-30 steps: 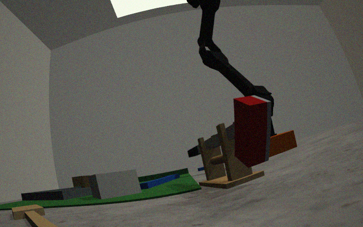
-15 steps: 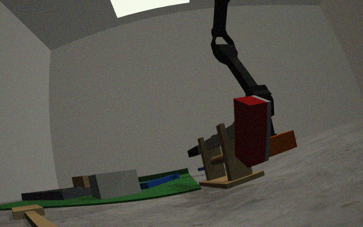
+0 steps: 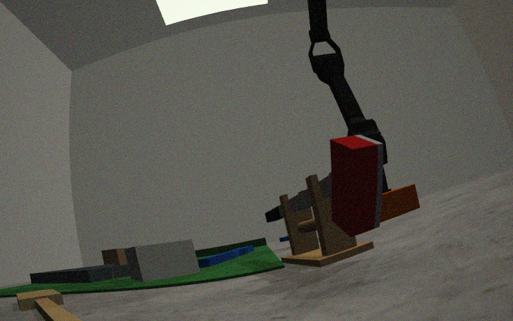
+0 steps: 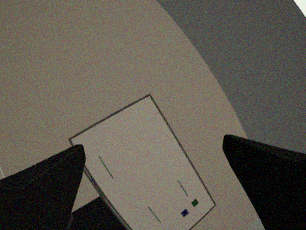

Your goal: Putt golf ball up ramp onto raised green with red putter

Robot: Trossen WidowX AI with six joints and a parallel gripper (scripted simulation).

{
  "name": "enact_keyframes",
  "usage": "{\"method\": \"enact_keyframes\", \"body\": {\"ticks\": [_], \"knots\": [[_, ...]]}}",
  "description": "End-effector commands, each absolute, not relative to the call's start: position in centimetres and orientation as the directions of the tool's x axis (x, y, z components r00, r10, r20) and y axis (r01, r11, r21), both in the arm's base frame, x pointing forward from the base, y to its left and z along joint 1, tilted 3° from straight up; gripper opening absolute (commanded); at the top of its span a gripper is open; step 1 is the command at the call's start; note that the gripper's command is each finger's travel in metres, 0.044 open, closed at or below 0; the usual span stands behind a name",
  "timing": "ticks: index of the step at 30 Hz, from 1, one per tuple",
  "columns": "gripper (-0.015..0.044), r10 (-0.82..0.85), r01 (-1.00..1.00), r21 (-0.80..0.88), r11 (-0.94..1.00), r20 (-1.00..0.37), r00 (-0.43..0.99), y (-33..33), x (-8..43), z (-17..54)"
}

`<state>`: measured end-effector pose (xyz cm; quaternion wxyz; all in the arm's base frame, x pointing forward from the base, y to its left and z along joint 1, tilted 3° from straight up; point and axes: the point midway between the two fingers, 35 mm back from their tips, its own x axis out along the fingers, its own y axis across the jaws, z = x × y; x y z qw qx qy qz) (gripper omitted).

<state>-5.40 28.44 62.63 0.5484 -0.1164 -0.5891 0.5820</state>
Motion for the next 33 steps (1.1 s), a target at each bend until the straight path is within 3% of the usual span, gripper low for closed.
{"method": "enact_keyframes", "body": {"ticks": [1,9,17,26,33], "knots": [[0.044,0.887,-0.446,-0.868,0.217,0.366,-0.281,32.9,-2.1,57.8],[0.044,0.991,-0.43,-0.901,0.052,0.099,-0.086,37.5,4.9,49.1],[0.044,0.975,-0.513,-0.849,-0.124,-0.199,0.095,38.7,11.9,39.4],[0.044,0.814,-0.684,-0.667,-0.295,-0.551,0.186,35.8,18.6,27.3],[0.044,0.605,-0.837,-0.428,-0.339,-0.781,0.155,30.4,21.7,18.3]]}}
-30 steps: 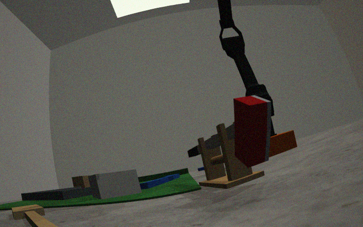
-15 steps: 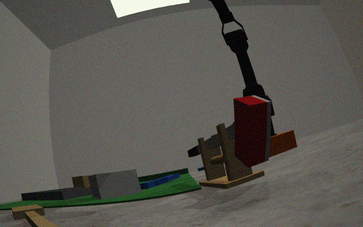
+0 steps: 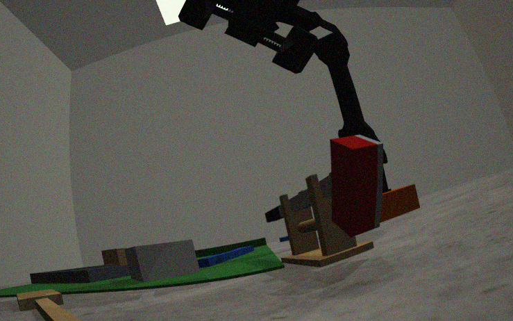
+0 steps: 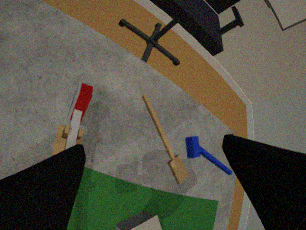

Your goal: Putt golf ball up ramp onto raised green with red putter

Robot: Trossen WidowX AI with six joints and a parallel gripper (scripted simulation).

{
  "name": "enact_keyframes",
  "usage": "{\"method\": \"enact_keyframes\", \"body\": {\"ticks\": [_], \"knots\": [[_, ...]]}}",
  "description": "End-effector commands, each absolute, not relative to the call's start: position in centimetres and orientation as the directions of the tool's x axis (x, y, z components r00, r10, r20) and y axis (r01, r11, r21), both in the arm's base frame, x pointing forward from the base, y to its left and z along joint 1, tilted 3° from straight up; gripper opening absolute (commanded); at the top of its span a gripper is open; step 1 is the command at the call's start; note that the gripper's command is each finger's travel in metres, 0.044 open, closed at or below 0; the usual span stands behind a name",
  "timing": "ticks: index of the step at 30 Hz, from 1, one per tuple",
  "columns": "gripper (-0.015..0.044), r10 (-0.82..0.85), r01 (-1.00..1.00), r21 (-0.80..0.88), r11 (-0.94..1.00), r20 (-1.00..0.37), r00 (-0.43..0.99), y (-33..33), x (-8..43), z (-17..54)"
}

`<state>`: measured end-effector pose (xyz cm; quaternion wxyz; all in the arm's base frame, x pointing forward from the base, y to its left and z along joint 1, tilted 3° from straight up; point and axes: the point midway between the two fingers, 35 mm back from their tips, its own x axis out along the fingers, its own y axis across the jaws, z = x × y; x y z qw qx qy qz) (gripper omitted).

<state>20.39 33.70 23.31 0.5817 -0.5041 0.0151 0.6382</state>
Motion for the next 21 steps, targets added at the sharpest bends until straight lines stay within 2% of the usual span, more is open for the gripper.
{"method": "enact_keyframes", "body": {"ticks": [1,9,21], "knots": [[0.044,0.571,-0.858,-0.387,-0.337,-0.809,0.14,29.4,22.0,17.1],[0.044,0.32,-0.968,-0.034,-0.249,-0.946,-0.049,21.2,21.6,9.3],[0.044,0.314,-0.969,-0.024,-0.245,-0.948,-0.055,21.2,21.9,7.9]]}}
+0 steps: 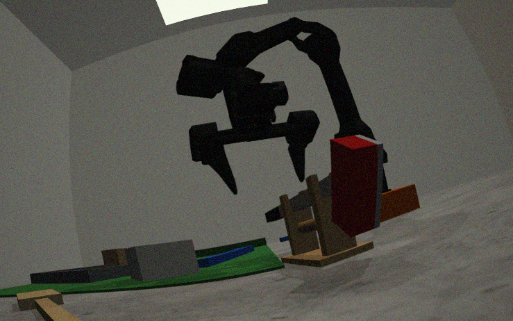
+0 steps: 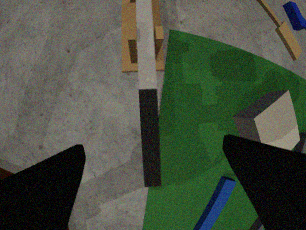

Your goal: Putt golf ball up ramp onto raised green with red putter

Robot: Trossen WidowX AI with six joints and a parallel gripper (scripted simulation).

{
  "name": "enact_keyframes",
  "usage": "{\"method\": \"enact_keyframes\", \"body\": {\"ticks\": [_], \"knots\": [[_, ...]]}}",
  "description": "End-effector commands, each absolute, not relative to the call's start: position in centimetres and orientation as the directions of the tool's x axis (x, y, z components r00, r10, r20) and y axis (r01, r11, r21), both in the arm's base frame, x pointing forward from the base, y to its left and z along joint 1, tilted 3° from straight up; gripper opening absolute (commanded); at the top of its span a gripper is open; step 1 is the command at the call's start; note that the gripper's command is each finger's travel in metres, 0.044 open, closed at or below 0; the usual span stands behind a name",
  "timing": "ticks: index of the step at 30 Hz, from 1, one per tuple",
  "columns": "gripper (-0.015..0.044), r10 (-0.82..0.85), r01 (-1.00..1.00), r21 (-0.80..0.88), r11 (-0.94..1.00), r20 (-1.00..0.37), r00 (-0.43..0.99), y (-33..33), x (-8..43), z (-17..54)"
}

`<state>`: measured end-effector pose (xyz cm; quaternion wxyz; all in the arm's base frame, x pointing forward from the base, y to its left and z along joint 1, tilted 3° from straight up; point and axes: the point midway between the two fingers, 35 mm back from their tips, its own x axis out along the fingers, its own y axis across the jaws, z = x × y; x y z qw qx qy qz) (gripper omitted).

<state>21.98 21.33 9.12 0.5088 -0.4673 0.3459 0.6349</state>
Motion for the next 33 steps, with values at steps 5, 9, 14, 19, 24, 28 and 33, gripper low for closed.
{"method": "enact_keyframes", "body": {"ticks": [5,9,14,19,24,28,33], "knots": [[0.044,0.314,-0.969,-0.024,-0.245,-0.948,-0.055,21.2,22.0,6.8],[0.044,0.314,-0.969,-0.024,-0.245,-0.948,-0.055,21.3,22.0,6.4],[0.044,0.314,-0.969,-0.024,-0.245,-0.948,-0.056,21.4,22.0,4.4],[0.044,0.314,-0.969,-0.024,-0.245,-0.948,-0.056,21.4,22.0,4.4],[0.044,0.314,-0.969,-0.024,-0.245,-0.948,-0.056,21.4,22.0,3.9],[0.044,0.314,-0.969,-0.024,-0.245,-0.948,-0.056,21.5,22.0,3.3],[0.044,0.314,-0.969,-0.024,-0.245,-0.948,-0.056,21.5,22.0,2.5]]}}
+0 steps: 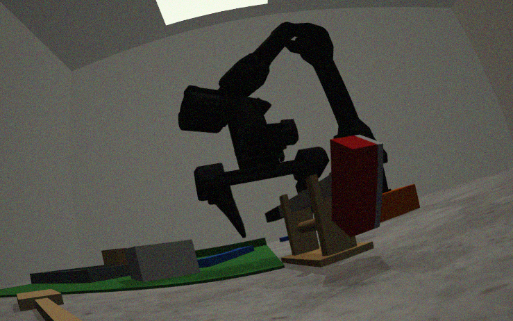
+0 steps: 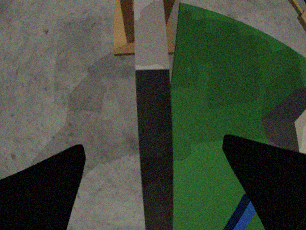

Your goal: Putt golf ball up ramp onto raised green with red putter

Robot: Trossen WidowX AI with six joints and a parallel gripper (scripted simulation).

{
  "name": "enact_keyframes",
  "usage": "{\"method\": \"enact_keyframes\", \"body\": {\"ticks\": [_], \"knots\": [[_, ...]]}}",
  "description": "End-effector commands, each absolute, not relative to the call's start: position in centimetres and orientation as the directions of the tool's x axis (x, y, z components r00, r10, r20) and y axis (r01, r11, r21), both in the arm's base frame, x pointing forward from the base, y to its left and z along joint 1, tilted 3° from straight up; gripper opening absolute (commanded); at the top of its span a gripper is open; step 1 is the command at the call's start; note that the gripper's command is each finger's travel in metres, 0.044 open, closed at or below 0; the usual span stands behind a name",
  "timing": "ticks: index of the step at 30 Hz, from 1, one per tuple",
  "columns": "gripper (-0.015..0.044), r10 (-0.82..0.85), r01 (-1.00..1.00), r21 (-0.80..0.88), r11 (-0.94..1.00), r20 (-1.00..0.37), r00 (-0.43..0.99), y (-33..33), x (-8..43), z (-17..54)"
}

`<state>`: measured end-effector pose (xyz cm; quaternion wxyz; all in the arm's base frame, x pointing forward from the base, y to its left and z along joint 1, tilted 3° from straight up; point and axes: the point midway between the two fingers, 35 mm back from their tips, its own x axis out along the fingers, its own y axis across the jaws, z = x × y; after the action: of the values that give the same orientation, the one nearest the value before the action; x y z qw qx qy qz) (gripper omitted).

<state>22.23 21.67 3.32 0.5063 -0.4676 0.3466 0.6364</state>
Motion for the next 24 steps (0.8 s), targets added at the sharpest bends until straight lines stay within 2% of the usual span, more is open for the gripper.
{"method": "enact_keyframes", "body": {"ticks": [1,8,24], "knots": [[0.044,0.314,-0.969,-0.024,-0.245,-0.948,-0.056,21.53,22.02,2.32],[0.044,0.314,-0.969,-0.024,-0.245,-0.948,-0.056,21.54,22.01,2.09],[0.002,0.318,-0.968,-0.03,-0.249,-0.946,-0.053,21.67,22.16,2.42]]}}
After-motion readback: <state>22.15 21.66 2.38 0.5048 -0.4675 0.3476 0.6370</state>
